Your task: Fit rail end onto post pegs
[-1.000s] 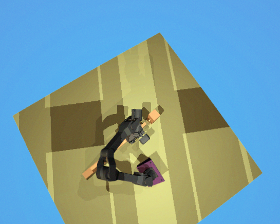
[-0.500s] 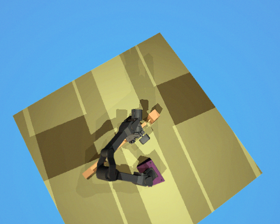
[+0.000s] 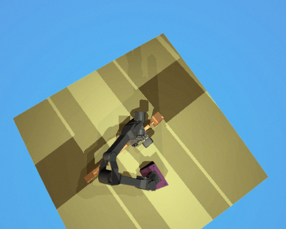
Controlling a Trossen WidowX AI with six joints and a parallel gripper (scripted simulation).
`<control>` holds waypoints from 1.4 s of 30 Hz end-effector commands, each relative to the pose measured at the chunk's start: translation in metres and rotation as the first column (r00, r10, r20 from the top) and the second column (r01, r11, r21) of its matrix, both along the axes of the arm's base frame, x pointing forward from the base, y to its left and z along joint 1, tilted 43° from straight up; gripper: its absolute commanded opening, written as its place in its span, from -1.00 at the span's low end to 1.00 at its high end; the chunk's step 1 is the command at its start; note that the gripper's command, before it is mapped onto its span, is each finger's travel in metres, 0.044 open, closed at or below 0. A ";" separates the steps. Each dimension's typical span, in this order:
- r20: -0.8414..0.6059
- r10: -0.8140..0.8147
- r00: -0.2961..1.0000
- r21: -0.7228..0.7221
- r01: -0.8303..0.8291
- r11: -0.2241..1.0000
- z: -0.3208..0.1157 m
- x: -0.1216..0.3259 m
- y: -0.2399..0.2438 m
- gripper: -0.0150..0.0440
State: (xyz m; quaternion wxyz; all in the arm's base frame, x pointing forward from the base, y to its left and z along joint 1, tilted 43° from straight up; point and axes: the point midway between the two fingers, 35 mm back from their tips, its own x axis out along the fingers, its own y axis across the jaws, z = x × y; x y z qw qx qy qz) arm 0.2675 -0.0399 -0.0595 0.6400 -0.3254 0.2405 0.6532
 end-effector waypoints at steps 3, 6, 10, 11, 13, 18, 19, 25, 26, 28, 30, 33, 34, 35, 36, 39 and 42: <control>0.007 -0.004 1.000 -0.004 0.004 1.000 0.001 0.001 -0.002 -0.49; 0.007 -0.004 1.000 -0.004 0.004 1.000 0.001 0.001 -0.002 -0.49; 0.007 -0.004 1.000 -0.004 0.004 1.000 -0.001 0.001 -0.003 -0.49; 0.007 -0.004 1.000 -0.004 0.004 1.000 -0.001 0.001 -0.003 -0.49; 0.007 -0.004 1.000 -0.004 0.004 1.000 -0.002 0.001 -0.003 -0.49; 0.007 -0.004 1.000 -0.004 0.004 1.000 -0.003 0.000 -0.003 -0.49; 0.007 -0.004 1.000 -0.004 0.004 1.000 -0.004 0.000 -0.003 -0.49; 0.007 -0.004 1.000 -0.004 0.004 1.000 -0.005 0.000 -0.004 -0.49; 0.007 -0.004 1.000 -0.004 0.004 1.000 -0.005 0.000 -0.004 -0.49; 0.007 -0.004 1.000 -0.004 0.004 1.000 -0.005 0.000 -0.005 -0.49; 0.007 -0.004 1.000 -0.004 0.004 1.000 -0.005 0.000 -0.005 -0.49; 0.007 -0.004 1.000 -0.004 0.004 1.000 -0.006 0.001 -0.006 -0.49; 0.007 -0.004 1.000 -0.004 0.004 1.000 -0.006 0.001 -0.006 -0.49; 0.007 -0.004 1.000 -0.004 0.004 1.000 -0.006 0.001 -0.007 -0.49; 0.007 -0.004 1.000 -0.004 0.004 1.000 -0.006 0.001 -0.007 -0.49; 0.007 -0.004 1.000 -0.004 0.004 1.000 -0.006 0.001 -0.008 -0.49; 0.007 -0.004 1.000 -0.004 0.004 1.000 -0.006 0.001 -0.009 -0.49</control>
